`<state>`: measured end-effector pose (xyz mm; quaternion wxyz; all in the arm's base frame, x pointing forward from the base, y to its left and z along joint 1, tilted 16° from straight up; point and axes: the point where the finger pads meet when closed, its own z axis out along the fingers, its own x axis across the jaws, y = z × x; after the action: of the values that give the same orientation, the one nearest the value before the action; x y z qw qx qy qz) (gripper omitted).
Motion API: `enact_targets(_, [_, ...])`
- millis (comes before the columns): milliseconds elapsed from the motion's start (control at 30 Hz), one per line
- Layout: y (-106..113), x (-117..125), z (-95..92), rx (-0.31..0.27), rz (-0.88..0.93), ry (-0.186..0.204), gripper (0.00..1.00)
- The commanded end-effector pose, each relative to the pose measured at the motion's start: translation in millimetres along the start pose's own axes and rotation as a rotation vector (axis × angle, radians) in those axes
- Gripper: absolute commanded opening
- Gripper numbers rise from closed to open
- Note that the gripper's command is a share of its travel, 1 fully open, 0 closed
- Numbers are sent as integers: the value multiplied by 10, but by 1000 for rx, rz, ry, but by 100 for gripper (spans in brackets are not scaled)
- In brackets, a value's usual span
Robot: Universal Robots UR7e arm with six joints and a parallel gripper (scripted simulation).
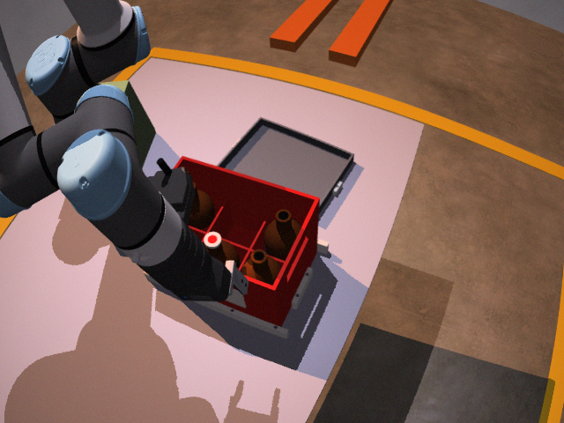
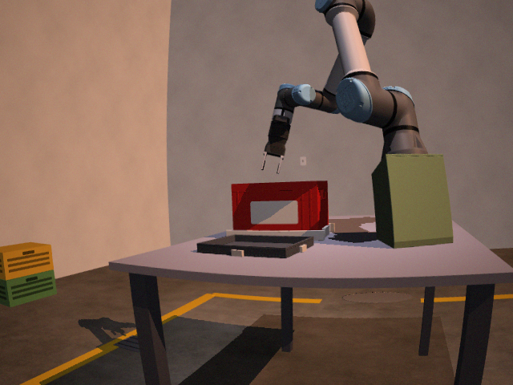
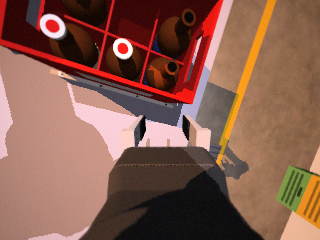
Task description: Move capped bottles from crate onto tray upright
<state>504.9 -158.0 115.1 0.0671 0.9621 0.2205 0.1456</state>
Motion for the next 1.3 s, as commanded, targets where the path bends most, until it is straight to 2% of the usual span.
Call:
enact_targets(0, [-148,-71,-12,-21,47,-39,100])
enact_targets(67, [-207,-101,-14,-28,66,-55,100])
enact_targets(167, [-168,-83,-10,-22,54,-44,100])
enact_targets(633, [-585,-291,-34,-74,186,-153,100])
enact_targets(700, [-585,-291,-34,-74,186,-153,100])
enact_targets(733, [-539,-278,-31,-69,173,-141,100])
enact_targets(1200, [-869,-544,-86,-117,297,-245,100])
enact_targets(1267, [-869,-544,-86,-117,297,-245,100])
